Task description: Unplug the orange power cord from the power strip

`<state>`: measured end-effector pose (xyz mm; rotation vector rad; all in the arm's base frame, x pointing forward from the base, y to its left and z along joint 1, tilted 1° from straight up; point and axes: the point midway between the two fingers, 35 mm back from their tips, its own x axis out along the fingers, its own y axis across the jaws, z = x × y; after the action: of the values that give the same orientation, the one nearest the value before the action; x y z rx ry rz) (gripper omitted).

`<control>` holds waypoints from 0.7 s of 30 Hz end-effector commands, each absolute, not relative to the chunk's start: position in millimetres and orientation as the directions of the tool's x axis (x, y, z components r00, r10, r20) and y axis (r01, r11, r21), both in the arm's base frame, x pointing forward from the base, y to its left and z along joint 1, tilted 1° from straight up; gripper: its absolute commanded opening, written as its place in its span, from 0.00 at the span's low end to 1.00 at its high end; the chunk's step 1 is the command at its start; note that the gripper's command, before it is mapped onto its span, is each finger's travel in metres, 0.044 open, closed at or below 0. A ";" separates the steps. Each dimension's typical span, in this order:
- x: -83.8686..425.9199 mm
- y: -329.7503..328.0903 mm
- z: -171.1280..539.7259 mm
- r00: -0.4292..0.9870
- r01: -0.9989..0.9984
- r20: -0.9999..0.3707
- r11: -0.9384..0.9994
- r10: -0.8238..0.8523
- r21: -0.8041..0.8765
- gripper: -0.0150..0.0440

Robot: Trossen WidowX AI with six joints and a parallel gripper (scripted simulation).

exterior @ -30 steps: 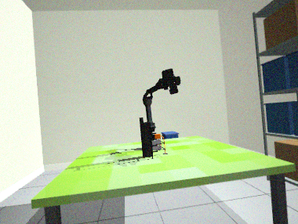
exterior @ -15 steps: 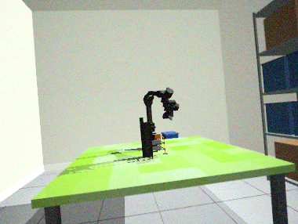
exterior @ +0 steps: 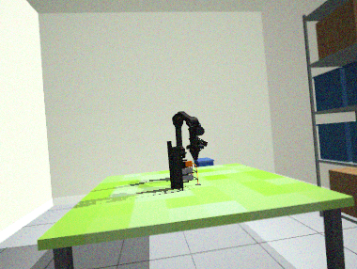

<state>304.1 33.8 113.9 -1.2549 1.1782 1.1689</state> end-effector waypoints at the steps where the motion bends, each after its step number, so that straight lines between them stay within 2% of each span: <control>1: 298.6 33.4 110.7 0.027 -1.000 -1.000 -0.012 -0.012 -0.027 0.53; 21: 300.0 6.9 111.1 0.027 -1.000 -1.000 -0.012 -0.014 -0.027 0.53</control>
<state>302.0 11.8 112.3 -1.2479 1.1918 1.1829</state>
